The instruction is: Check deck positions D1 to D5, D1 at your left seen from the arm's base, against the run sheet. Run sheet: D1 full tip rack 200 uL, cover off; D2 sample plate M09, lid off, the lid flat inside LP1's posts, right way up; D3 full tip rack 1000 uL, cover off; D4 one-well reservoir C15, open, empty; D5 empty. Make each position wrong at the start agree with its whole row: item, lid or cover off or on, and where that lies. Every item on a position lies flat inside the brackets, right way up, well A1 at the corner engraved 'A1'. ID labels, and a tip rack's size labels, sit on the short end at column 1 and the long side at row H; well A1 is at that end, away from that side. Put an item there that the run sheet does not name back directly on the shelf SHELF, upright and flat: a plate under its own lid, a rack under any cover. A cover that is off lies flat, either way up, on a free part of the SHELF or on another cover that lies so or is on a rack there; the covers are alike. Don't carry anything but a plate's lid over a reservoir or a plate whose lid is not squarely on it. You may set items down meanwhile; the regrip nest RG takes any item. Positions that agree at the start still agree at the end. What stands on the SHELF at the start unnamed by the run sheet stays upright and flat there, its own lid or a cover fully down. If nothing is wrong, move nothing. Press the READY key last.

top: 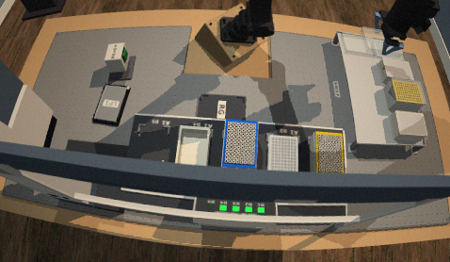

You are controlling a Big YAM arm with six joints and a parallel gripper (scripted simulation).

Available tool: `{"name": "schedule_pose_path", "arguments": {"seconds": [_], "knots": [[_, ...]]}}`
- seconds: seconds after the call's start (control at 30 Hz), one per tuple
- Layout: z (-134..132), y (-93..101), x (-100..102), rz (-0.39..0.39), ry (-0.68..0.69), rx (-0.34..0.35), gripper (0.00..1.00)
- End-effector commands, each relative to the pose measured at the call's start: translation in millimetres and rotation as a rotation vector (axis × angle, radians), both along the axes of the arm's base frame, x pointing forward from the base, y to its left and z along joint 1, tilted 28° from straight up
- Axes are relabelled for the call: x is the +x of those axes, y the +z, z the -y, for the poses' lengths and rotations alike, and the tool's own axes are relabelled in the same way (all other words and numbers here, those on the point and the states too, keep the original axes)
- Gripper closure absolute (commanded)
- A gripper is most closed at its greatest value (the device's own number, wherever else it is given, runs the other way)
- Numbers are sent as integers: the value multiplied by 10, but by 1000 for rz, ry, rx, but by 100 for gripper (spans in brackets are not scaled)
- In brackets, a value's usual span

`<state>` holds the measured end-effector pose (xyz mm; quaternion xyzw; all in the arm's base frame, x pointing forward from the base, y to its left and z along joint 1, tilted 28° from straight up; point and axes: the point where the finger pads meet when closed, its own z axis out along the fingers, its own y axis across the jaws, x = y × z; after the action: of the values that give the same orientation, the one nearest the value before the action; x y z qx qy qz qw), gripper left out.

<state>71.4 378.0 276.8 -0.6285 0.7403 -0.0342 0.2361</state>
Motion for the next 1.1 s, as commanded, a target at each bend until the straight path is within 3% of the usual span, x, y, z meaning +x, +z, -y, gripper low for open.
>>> {"name": "schedule_pose_path", "arguments": {"seconds": [0.0, 1.07], "knots": [[-131, 382, -19, 0, 13, 96, 100], [-118, 398, 3, 1, 9, 100, 100]]}}
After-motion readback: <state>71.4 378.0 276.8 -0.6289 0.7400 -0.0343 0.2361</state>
